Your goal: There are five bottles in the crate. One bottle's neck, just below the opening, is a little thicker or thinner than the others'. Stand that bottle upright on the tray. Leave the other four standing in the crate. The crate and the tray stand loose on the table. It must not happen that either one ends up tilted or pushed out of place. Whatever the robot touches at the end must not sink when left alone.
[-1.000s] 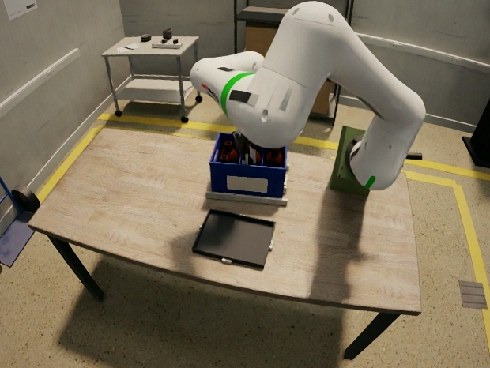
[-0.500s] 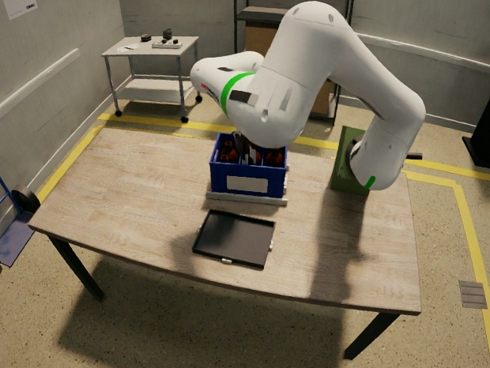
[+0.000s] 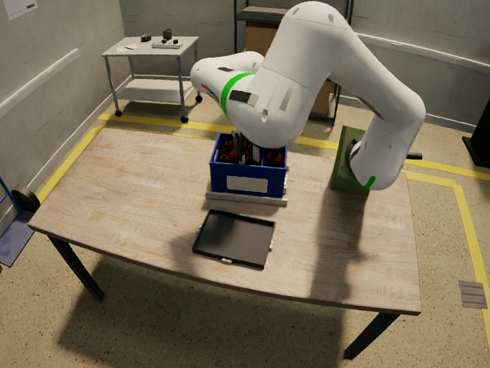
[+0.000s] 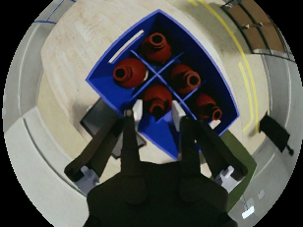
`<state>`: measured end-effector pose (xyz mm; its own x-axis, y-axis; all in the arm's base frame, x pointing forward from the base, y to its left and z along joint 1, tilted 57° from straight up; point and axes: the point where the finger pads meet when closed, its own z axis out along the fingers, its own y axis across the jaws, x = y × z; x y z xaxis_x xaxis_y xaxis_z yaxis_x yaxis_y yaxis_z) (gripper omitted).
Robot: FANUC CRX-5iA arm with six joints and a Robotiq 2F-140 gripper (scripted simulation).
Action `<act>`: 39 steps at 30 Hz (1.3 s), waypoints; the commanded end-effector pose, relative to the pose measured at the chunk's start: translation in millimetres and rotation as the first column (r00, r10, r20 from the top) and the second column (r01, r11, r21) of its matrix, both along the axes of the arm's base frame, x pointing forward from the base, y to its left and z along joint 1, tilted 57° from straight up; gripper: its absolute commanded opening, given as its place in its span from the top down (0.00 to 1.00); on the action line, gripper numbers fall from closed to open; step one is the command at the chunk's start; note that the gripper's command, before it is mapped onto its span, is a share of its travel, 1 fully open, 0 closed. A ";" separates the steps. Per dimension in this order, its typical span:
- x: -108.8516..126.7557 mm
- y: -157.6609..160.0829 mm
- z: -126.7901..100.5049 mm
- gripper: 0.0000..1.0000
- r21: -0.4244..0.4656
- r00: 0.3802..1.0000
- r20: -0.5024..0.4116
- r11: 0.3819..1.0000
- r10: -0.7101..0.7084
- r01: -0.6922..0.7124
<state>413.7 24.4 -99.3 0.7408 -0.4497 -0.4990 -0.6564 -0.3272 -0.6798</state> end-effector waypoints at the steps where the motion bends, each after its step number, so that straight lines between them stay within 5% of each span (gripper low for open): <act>1: 0.2 -0.8 0.1 0.56 -0.001 1.000 0.001 1.000 -0.001 0.001; 39: -3.6 -22.7 14.3 0.56 -0.001 1.000 0.001 1.000 -0.001 0.001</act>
<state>411.0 8.9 -89.3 0.7408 -0.4497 -0.4989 -0.6564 -0.3272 -0.6797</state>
